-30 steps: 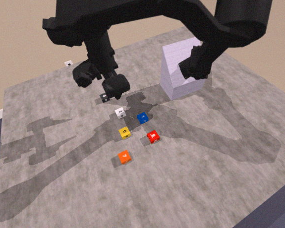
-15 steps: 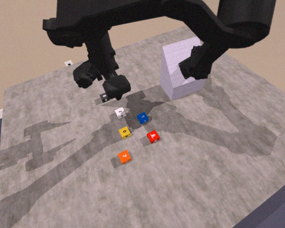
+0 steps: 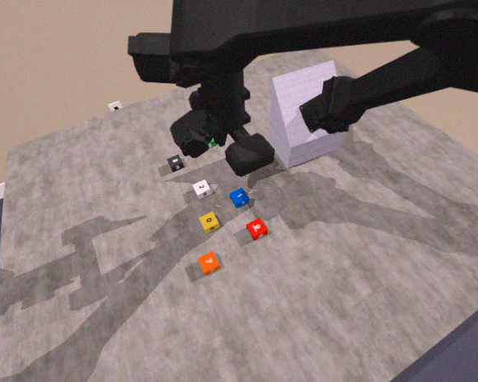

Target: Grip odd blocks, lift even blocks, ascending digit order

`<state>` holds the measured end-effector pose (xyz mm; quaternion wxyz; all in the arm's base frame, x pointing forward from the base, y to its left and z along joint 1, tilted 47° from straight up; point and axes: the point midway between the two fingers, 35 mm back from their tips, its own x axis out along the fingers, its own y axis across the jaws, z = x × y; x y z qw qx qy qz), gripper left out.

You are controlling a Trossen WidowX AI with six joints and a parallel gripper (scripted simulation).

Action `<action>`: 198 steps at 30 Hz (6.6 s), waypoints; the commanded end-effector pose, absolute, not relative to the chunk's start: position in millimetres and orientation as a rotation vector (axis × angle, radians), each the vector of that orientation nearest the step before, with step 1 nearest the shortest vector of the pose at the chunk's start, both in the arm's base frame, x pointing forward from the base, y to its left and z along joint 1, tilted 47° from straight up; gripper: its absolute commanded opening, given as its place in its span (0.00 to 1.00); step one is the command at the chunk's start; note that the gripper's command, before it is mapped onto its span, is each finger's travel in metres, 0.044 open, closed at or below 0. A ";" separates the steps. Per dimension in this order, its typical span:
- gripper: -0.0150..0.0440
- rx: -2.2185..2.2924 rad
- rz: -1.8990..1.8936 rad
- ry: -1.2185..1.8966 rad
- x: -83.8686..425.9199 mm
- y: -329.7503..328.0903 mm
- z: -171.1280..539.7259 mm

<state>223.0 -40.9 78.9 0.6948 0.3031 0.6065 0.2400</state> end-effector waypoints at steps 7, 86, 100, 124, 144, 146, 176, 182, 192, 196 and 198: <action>0.93 0.689 0.537 1.354 219.2 -36.9 80.1; 0.93 0.687 0.539 1.346 339.5 19.0 165.5; 0.93 0.687 0.539 1.348 314.4 -29.0 109.8; 0.93 0.676 0.526 1.352 309.4 -136.9 3.7; 0.93 0.679 0.533 1.349 298.0 -160.0 -25.9; 0.93 0.679 0.533 1.349 298.0 -160.0 -25.9; 0.93 0.686 0.538 1.347 325.5 11.1 69.5; 0.93 0.689 0.542 1.346 326.8 28.7 54.7; 0.93 0.689 0.542 1.346 328.8 35.8 47.5; 0.93 0.689 0.542 1.346 329.8 40.3 43.1; 0.93 0.689 0.542 1.346 330.3 42.6 41.0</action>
